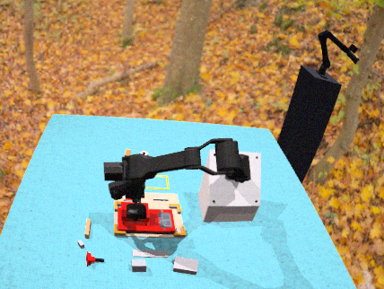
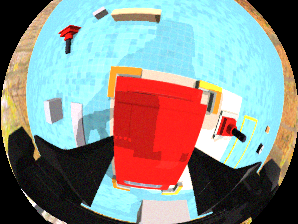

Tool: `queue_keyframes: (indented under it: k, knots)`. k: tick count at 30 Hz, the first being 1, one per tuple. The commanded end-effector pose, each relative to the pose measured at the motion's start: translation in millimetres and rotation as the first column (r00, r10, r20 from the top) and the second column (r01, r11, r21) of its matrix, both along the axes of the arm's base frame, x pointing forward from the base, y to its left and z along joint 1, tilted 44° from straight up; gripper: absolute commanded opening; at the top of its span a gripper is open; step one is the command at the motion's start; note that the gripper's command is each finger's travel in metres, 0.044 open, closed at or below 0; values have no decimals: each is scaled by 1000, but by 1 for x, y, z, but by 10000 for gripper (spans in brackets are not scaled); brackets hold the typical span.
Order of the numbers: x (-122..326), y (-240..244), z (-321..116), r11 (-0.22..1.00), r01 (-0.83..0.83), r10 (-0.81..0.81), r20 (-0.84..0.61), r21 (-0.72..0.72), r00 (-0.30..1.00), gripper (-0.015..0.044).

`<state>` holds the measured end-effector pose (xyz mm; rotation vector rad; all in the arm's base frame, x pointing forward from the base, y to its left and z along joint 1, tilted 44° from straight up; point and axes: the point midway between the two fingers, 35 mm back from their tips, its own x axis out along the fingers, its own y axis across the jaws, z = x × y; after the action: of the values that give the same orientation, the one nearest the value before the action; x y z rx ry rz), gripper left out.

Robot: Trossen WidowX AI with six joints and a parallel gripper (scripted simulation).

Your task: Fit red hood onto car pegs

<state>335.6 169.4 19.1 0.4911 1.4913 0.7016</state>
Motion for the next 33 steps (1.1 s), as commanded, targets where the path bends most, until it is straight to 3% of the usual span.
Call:
queue_keyframes:
  k: [1,33]
  knots:
    - [1,0,0,1000,2,-2,0,2,1000,0]
    - [1,6,-7,1000,2,-2,0,2,1000,0]
